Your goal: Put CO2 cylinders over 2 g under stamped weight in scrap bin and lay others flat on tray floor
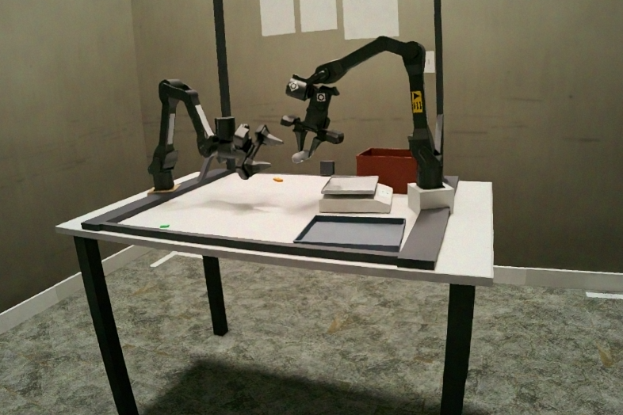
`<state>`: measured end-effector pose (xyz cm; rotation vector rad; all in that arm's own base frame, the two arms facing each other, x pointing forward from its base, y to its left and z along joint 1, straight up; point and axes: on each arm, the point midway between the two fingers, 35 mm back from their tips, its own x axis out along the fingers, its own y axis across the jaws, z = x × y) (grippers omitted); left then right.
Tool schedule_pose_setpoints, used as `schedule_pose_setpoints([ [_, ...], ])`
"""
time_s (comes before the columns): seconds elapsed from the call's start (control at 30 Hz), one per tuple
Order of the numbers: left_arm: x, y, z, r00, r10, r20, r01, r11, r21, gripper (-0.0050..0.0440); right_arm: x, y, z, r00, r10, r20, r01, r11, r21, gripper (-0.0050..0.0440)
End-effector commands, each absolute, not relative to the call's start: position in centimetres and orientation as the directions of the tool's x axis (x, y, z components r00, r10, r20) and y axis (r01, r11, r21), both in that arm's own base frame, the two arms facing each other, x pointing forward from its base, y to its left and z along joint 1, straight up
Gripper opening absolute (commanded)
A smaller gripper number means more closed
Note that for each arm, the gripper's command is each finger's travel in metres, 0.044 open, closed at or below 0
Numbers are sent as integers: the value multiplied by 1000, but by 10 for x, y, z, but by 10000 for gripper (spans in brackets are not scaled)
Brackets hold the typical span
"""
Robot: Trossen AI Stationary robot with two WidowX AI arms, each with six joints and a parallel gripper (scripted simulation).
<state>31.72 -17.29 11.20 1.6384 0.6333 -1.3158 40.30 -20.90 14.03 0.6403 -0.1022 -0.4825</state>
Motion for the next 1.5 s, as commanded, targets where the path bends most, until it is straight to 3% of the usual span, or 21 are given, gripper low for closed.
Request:
schedule_pose_setpoints([
  [0.0, 321, -175, 123, 325, -160, -932, 818, -447, 362, -50, 401, -199, 145, 901, -433, 29, 384, 826, 412, 440],
  [0.27, 321, -175, 123, 325, -160, -932, 818, -447, 362, -50, 394, -184, 151, 907, -403, 124, 390, 914, 116, 440],
  [0.53, 321, -175, 123, 325, -160, -932, 818, -447, 362, -50, 390, -178, 155, 906, -390, 165, 396, 918, -3, 440],
  [1.23, 321, -175, 123, 325, -160, -932, 818, -447, 362, -50, 391, -181, 163, 899, -394, 189, 402, 916, -1, 440],
  [1.47, 324, -176, 124, 326, -162, -931, 863, -352, 363, -50, 391, -181, 163, 899, -394, 189, 402, 916, -1, 440],
])
